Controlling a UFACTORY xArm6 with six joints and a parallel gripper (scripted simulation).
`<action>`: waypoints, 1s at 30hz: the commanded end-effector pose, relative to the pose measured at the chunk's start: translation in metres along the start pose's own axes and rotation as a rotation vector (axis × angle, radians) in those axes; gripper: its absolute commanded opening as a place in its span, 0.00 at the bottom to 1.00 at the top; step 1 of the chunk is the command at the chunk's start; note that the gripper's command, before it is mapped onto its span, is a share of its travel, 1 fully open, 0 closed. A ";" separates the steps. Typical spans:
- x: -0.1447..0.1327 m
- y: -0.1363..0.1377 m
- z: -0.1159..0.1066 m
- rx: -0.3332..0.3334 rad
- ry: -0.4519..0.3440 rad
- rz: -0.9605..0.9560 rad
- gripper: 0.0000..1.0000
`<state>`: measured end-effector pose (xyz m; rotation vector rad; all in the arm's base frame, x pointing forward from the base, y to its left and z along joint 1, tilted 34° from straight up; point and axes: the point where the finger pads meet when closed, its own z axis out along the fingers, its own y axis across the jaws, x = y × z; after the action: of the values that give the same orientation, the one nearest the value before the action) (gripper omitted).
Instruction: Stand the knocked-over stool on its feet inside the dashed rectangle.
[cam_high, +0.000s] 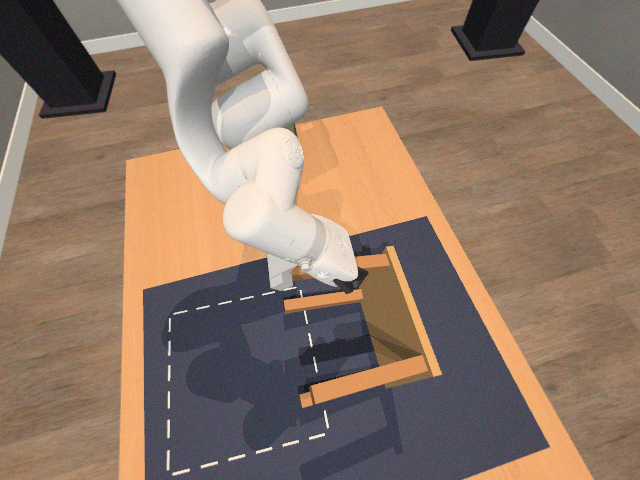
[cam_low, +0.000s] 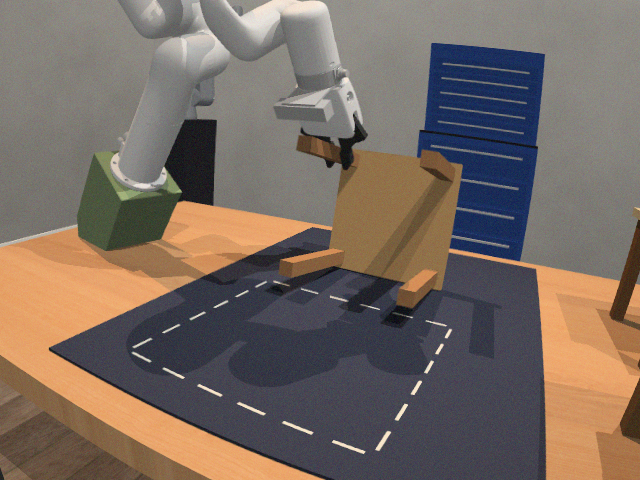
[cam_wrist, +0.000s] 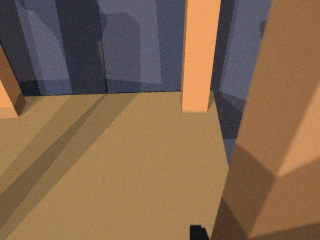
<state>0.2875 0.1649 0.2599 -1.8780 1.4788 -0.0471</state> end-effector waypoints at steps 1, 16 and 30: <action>0.001 -0.001 -0.002 0.001 -0.011 -0.001 0.28; 0.004 -0.001 -0.003 0.001 -0.023 -0.001 0.28; 0.004 -0.001 -0.003 0.001 -0.024 -0.001 0.28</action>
<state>0.2883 0.1601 0.2594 -1.8734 1.4639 -0.0240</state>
